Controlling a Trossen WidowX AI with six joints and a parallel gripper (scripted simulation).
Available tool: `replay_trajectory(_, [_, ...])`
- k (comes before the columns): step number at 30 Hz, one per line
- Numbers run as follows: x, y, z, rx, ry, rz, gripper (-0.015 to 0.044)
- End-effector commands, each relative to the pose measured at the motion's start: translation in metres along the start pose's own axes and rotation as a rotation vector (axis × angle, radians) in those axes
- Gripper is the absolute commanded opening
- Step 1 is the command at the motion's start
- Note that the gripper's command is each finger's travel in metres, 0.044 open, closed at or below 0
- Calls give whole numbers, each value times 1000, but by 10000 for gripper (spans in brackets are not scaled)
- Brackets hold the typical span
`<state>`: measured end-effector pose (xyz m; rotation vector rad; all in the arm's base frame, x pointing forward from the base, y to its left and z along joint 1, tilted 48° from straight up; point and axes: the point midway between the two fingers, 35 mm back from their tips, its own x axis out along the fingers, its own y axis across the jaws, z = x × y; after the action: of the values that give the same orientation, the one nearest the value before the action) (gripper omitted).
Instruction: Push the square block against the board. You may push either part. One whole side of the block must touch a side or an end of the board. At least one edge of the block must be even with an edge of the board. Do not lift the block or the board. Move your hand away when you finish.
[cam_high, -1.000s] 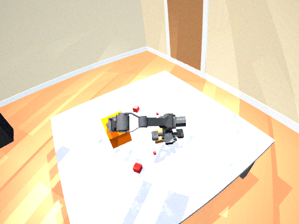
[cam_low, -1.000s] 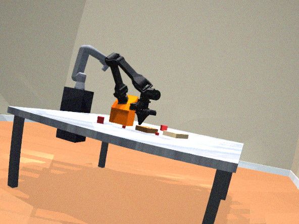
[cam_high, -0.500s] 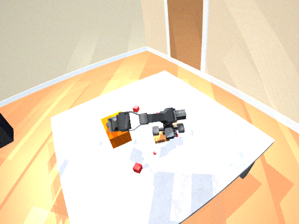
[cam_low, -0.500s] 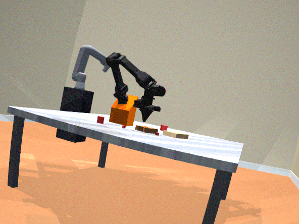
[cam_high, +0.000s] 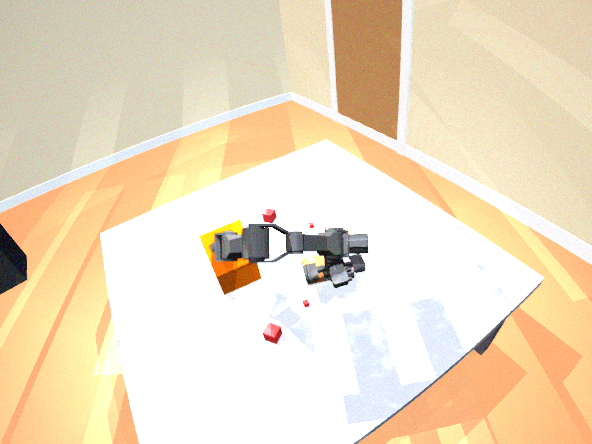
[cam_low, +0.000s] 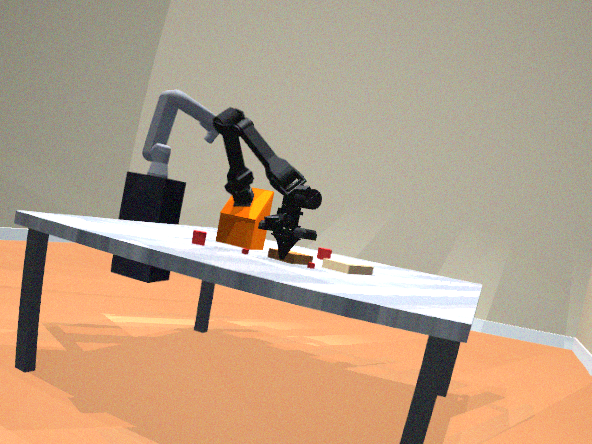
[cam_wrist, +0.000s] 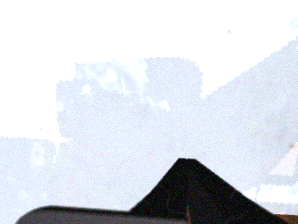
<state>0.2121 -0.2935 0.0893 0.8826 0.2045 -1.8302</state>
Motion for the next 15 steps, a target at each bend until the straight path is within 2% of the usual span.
replay_trajectory(1, [3, -1, -5, -14, 6, -8, 0])
replay_trajectory(15, [4, -1, -17, -14, 8, -9, 0])
